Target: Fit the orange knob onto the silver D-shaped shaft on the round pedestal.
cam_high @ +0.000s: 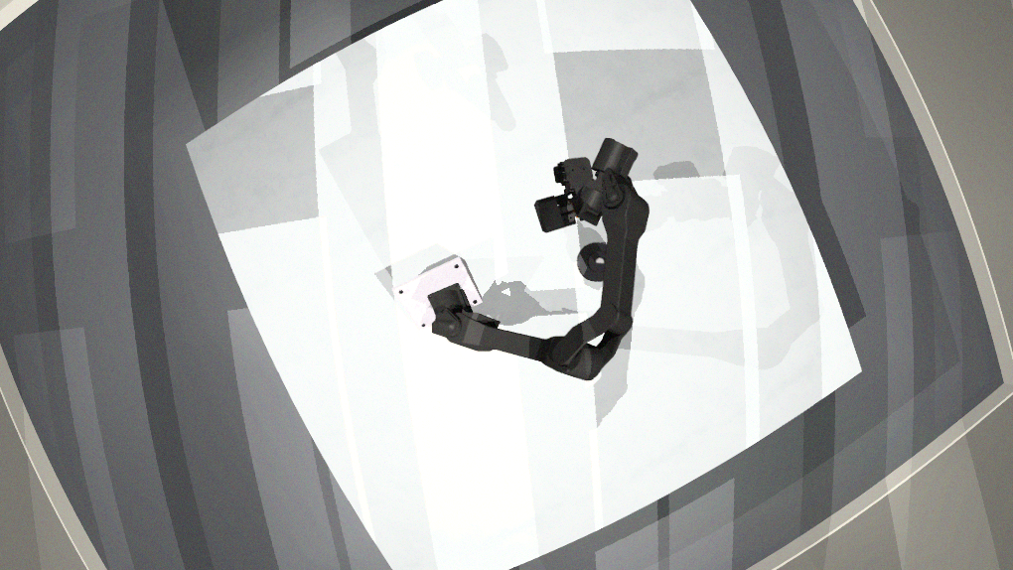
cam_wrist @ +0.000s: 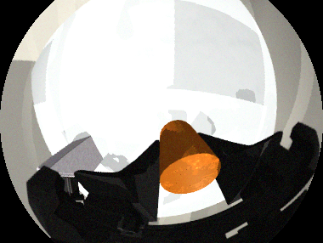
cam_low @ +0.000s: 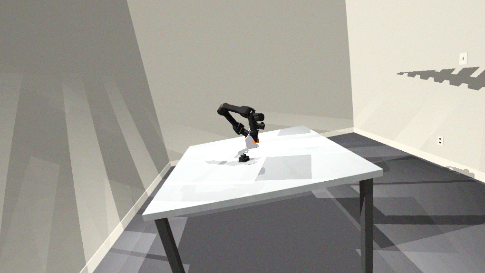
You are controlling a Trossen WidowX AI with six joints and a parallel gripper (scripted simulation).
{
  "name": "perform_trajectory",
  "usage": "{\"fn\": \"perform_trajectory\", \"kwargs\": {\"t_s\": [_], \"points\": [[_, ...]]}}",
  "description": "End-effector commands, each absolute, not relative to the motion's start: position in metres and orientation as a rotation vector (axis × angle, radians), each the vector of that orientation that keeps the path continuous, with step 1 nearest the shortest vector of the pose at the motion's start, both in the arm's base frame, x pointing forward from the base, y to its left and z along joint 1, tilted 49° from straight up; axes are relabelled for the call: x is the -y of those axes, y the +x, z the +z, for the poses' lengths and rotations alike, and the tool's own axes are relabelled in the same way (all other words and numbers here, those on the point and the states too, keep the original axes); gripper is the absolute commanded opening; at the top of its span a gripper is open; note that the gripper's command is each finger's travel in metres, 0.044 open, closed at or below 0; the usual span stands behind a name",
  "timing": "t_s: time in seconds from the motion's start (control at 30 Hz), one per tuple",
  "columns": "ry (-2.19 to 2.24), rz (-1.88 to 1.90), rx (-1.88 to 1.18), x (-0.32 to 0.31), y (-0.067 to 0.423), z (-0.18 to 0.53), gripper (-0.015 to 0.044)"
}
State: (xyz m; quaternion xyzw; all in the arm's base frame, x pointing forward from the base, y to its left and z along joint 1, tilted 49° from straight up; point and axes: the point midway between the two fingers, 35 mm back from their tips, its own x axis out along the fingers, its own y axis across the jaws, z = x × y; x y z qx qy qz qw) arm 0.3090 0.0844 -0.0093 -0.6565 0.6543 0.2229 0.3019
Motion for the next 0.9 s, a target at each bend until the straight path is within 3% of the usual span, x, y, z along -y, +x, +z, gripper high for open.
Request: {"fn": "perform_trajectory", "kwargs": {"t_s": [0.0,0.87], "points": [[-1.749,0.592,-1.726,-0.075,0.312,-0.001,0.0],[-1.759,0.573,-1.738,-0.002,0.318,0.041,0.0]]}}
